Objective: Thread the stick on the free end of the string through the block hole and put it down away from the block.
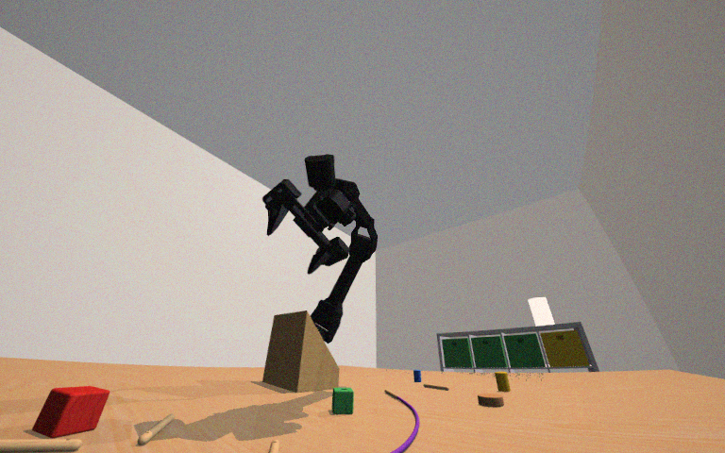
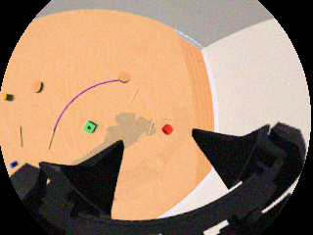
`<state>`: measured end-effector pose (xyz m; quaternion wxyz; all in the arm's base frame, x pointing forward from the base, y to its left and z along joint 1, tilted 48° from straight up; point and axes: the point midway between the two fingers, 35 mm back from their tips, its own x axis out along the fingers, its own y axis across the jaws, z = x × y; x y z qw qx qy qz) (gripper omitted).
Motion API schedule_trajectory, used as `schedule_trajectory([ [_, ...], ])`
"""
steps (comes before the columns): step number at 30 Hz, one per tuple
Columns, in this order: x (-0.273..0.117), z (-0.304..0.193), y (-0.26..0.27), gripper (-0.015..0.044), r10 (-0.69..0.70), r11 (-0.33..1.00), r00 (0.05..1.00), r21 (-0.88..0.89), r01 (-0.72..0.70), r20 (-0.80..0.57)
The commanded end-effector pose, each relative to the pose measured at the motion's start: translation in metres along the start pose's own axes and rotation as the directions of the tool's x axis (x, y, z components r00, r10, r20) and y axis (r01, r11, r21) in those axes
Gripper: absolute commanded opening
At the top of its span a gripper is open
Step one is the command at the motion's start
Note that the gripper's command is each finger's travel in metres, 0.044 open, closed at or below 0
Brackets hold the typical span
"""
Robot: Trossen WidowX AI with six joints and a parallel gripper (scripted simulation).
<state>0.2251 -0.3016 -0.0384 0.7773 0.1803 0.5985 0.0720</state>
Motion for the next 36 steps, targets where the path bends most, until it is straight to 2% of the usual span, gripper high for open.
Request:
schedule_trajectory([
  [1,0.044,0.009,0.059,0.044,0.175,0.9,0.983,-0.398,-0.18,-0.049],
  [8,0.08,0.013,0.127,0.044,0.34,0.576,0.934,-0.76,-0.303,-0.115],
  [12,0.095,0.009,0.163,0.044,0.419,0.349,0.894,-0.881,-0.318,-0.157],
  [14,0.097,0.008,0.168,0.044,0.427,0.322,0.889,-0.892,-0.318,-0.163],
  [29,0.097,0.008,0.167,0.044,0.427,0.336,0.889,-0.885,-0.323,-0.163],
  [32,0.096,0.008,0.167,0.044,0.427,0.518,0.89,-0.763,-0.388,-0.163],
  [36,0.094,0.008,0.165,0.044,0.427,0.764,0.89,-0.461,-0.451,-0.163],
])
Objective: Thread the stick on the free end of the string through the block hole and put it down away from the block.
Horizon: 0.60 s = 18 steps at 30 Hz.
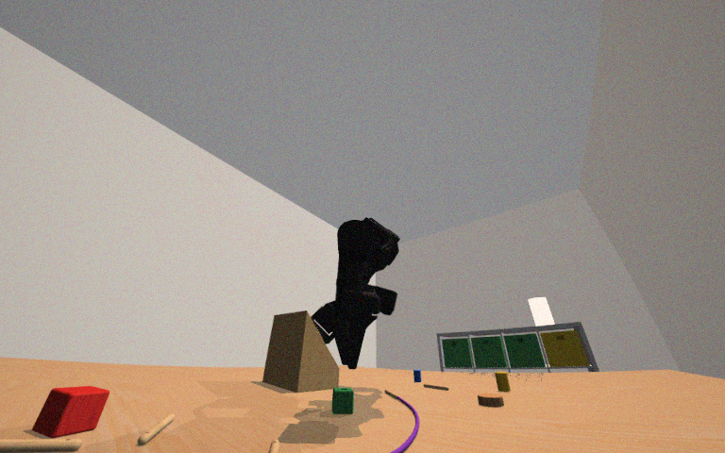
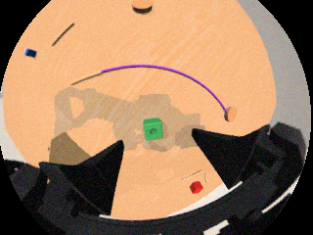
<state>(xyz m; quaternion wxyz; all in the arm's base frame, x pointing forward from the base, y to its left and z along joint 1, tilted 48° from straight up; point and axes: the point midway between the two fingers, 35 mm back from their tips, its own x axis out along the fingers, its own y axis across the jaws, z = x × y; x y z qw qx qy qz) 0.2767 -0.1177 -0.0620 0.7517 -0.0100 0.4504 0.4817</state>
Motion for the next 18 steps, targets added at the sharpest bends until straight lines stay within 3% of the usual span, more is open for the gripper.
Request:
schedule_trajectory([
  [1,-0.0023,-0.0014,0.0007,0.044,0.001,0.912,1.0,0.409,-0.003,0.004],
  [5,-0.0041,-0.0024,0.001,0.044,0.001,0.683,1.0,0.73,-0.003,0.003],
  [9,-0.006,-0.0033,0.0014,0.044,0.001,0.347,1.0,0.938,-0.003,0.003],
  [12,-0.0074,-0.004,0.0017,0.044,0.001,0.083,1.0,0.997,-0.003,0.003],
  [18,-0.0092,-0.0048,0.002,0.044,0.001,-0.254,1.0,0.967,-0.003,0.003],
])
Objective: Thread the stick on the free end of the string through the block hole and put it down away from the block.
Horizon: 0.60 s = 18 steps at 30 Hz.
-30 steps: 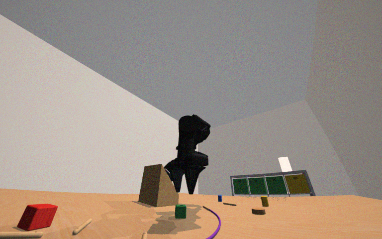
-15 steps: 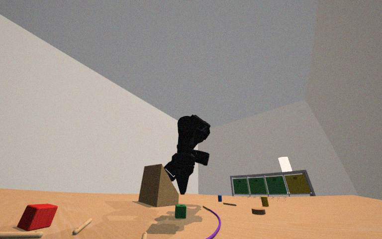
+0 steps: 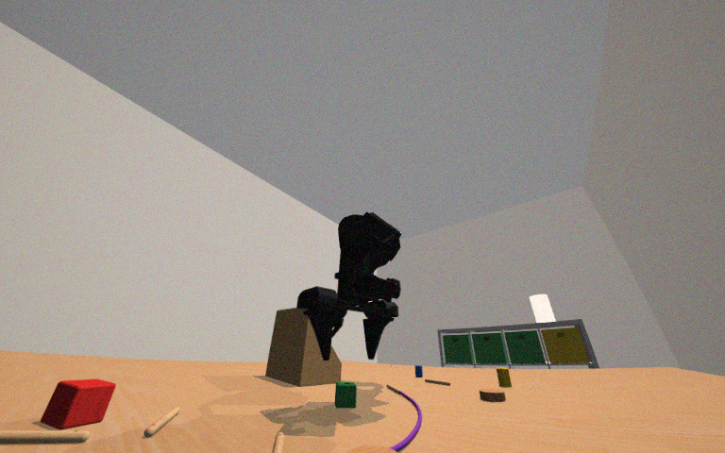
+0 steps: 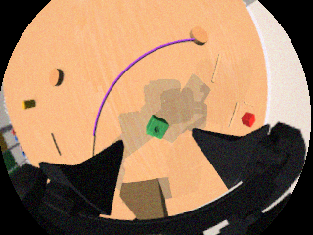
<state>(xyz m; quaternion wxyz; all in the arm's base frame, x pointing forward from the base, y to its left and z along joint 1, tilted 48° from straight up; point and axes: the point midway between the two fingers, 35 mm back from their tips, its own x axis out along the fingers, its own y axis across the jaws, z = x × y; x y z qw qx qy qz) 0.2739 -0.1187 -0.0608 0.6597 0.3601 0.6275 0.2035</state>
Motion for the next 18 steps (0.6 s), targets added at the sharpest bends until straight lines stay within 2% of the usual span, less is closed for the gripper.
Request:
schedule_trajectory([
  [1,-0.0075,-0.0018,-0.0028,0.044,-0.004,0.649,1.0,0.761,0.001,0.003],
  [10,-0.01,-0.0029,-0.0035,0.044,-0.004,0.192,1.0,0.981,-0.002,0.003],
  [18,-0.0121,-0.0038,-0.0041,0.044,-0.004,-0.257,1.0,0.966,-0.004,0.003],
])
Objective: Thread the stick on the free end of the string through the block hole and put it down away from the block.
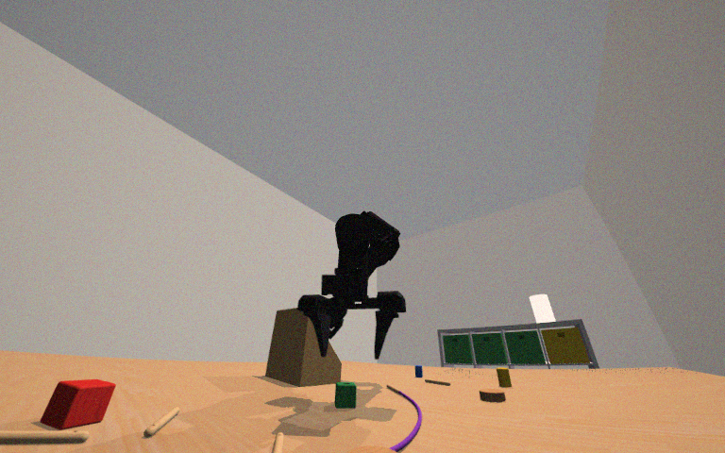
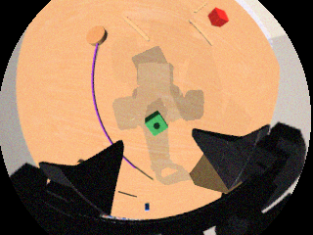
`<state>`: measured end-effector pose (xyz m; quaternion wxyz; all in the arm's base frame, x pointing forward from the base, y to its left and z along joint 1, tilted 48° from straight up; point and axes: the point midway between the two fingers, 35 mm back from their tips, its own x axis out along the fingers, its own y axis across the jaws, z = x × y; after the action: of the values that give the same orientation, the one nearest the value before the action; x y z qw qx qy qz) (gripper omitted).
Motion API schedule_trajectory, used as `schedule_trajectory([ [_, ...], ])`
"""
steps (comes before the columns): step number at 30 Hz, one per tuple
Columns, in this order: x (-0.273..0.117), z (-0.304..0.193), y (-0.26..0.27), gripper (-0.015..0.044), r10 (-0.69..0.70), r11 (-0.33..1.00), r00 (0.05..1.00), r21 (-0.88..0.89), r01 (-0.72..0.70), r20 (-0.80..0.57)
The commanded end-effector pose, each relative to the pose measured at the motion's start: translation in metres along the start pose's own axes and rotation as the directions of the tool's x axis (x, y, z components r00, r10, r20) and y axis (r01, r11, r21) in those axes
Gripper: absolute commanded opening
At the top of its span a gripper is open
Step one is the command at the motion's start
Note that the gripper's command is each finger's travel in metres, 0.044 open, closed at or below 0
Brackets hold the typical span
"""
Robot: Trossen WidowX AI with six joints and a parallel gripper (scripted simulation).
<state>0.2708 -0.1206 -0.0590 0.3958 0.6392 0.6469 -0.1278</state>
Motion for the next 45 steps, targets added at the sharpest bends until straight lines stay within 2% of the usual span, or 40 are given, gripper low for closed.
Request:
schedule_trajectory([
  [1,-0.0094,0.0024,-0.0029,0.044,-0.003,0.651,1.0,0.759,-0.007,0.012],
  [6,-0.0103,0.0024,-0.0033,0.044,-0.003,0.45,1.0,0.893,-0.009,0.012],
  [23,-0.0103,0.0024,-0.0033,0.044,-0.003,0.449,1.0,0.894,-0.009,0.012],
  [31,-0.0103,0.0024,-0.0033,0.0235,-0.003,0.449,1.0,0.894,-0.009,0.012],
  [45,-0.0062,0.0027,-0.0031,0.0235,-0.003,0.449,1.0,0.894,-0.009,0.012],
])
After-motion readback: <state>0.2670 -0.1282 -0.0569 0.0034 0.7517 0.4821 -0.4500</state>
